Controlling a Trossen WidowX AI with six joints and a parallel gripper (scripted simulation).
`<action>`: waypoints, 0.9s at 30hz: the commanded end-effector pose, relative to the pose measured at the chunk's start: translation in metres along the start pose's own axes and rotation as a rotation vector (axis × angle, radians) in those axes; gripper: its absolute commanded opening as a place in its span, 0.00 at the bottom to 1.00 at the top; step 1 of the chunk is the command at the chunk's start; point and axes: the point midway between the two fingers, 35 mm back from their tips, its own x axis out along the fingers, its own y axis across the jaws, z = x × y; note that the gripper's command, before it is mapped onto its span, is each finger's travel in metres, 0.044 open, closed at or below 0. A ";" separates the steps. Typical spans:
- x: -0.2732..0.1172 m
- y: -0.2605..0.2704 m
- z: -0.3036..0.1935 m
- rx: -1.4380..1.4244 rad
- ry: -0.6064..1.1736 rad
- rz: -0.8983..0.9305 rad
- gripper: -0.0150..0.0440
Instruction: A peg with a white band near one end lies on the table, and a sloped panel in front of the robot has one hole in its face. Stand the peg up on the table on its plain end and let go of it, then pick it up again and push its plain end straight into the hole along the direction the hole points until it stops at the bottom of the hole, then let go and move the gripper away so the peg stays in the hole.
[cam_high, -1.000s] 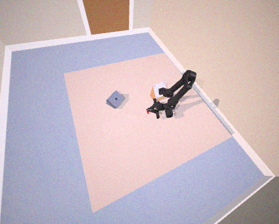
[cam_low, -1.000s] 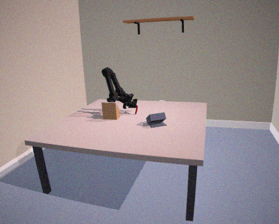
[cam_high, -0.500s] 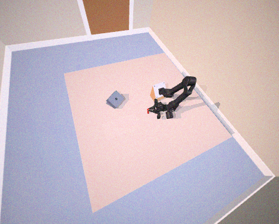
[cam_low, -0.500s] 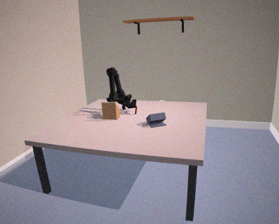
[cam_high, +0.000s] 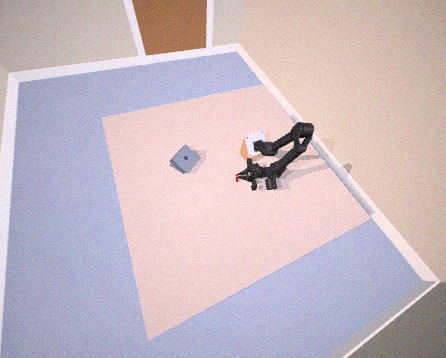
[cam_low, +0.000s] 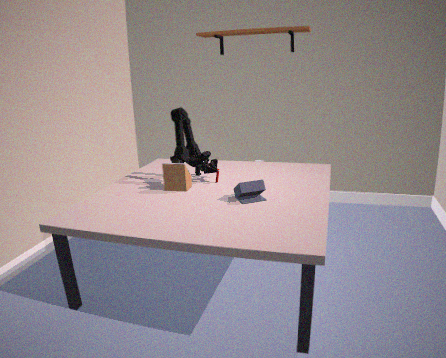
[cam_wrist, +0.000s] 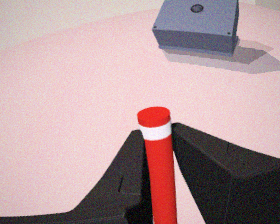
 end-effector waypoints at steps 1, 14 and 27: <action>0.000 0.000 -0.002 0.000 0.000 0.000 0.34; -0.002 -0.001 -0.003 0.001 -0.003 0.000 0.34; -0.005 -0.002 -0.005 0.010 -0.020 0.003 0.34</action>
